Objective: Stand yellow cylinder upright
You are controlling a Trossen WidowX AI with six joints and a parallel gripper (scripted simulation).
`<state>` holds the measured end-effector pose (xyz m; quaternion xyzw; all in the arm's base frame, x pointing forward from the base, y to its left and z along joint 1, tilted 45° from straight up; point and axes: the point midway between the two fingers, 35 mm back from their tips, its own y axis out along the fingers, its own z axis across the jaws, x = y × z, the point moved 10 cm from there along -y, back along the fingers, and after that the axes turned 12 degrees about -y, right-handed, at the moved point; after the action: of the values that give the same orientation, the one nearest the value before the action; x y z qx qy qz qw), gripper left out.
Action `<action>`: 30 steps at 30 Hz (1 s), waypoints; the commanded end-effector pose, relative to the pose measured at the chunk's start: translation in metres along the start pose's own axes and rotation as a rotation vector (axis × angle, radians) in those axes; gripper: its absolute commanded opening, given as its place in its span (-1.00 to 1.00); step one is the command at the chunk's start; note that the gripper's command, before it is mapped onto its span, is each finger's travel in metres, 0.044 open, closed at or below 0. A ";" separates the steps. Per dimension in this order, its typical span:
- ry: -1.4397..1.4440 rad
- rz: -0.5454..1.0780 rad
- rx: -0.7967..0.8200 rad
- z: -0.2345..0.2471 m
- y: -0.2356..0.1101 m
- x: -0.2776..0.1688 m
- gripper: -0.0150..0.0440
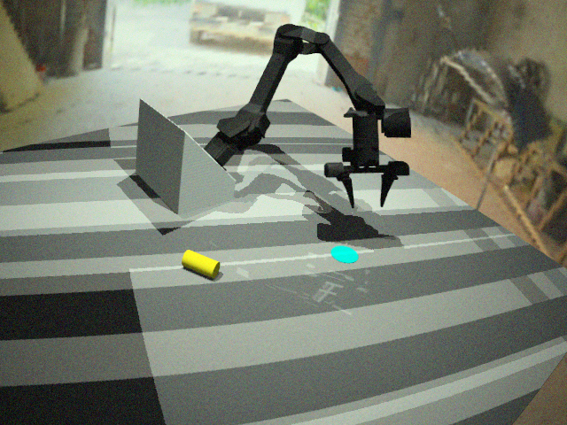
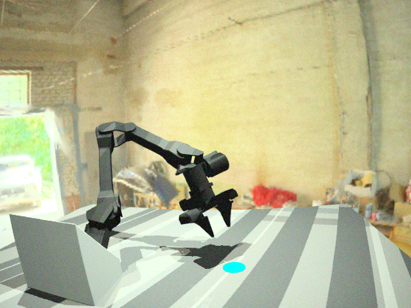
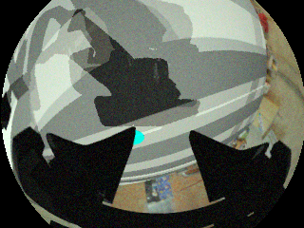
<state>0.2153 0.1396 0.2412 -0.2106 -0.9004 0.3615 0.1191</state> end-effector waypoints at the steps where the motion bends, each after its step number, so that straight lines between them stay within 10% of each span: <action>1: 0.192 0.024 0.101 0.013 0.008 -0.039 0.56; 30: 1.722 -0.062 0.469 0.291 -0.022 -0.236 0.56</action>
<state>0.3231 -0.1310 0.0582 -0.3657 -0.4633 0.2879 0.7542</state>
